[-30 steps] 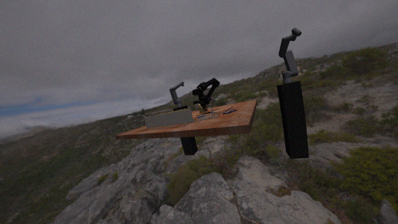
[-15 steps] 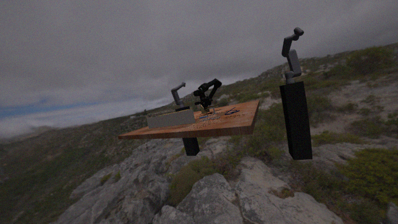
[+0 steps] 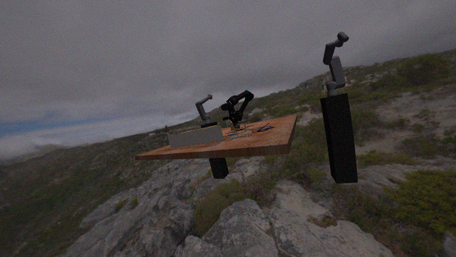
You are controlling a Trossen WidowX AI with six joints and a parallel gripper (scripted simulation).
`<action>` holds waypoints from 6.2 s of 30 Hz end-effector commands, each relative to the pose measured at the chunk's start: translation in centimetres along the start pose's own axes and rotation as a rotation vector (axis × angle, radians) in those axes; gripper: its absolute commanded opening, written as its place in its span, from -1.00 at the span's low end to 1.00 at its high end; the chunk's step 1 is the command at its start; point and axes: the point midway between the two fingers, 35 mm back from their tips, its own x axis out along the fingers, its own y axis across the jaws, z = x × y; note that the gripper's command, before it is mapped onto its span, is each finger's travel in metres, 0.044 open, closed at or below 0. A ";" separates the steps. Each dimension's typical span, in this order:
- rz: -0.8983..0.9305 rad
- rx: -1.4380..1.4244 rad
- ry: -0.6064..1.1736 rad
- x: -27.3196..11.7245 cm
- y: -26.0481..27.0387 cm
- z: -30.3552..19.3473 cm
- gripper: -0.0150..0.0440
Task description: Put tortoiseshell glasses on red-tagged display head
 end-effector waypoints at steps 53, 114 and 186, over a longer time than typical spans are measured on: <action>-0.007 0.016 0.003 -6.0 0.0 1.3 -0.49; -0.004 0.520 -0.002 -0.1 4.3 5.4 -0.49; -0.005 0.519 -0.003 -0.1 0.3 6.8 -0.49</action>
